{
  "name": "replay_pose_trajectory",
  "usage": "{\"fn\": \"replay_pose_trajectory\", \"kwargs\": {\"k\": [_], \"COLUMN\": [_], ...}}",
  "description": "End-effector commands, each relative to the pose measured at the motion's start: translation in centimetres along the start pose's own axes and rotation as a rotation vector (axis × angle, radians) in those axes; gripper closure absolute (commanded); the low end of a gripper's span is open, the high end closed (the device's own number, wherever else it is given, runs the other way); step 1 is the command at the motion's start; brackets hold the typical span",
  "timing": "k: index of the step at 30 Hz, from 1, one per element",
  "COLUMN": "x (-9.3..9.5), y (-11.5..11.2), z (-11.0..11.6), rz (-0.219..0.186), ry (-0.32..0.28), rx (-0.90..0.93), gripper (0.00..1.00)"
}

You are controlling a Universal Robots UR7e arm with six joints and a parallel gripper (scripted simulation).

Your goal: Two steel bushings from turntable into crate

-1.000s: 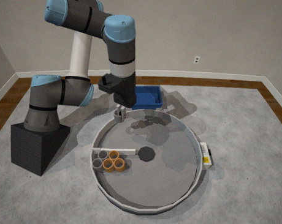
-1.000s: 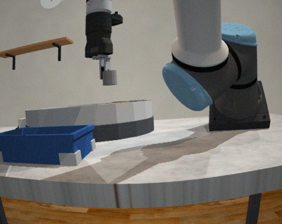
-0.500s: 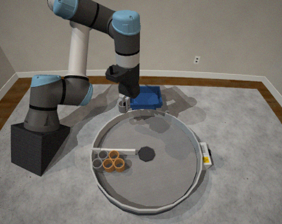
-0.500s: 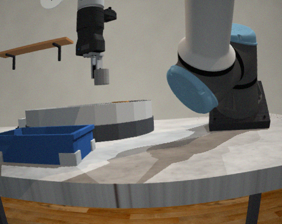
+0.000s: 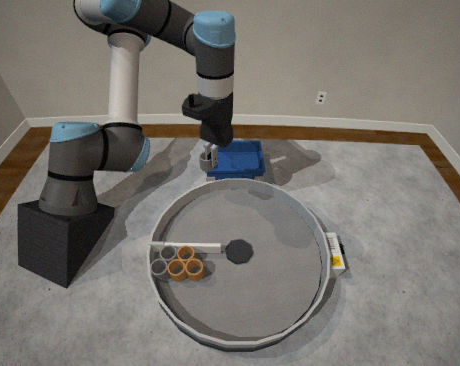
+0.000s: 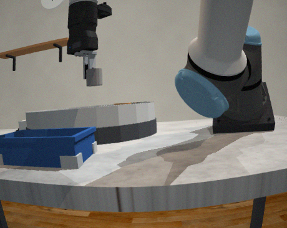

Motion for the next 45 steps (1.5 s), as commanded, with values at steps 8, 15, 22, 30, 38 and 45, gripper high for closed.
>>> {"fn": "replay_pose_trajectory", "kwargs": {"k": [8,15,22,30,38,45], "x": [-0.1,-0.1,-0.1,-0.1,-0.1,-0.2], "y": [1.0,2.1,2.1,3.9,3.9,4.3], "z": [2.7,5.8,5.8,10.7,10.7,12.1], "rz": [-0.001,-0.001,-0.001,-0.001,-0.001,-0.001], "ry": [0.001,0.001,0.001,0.000,0.000,0.001], "rx": [0.000,0.000,0.000,0.000,0.000,0.002], "gripper": [1.00,1.00,1.00,1.00,1.00,1.00]}}
Point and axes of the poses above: the point where the finger pads meet when closed, its own x axis out along the fingers, its own y axis across the jaws, z = x × y, the point moved 4 cm from there along -x, back along the fingers, and after that the axes turned 4 degrees about x, right-handed, at the moved point
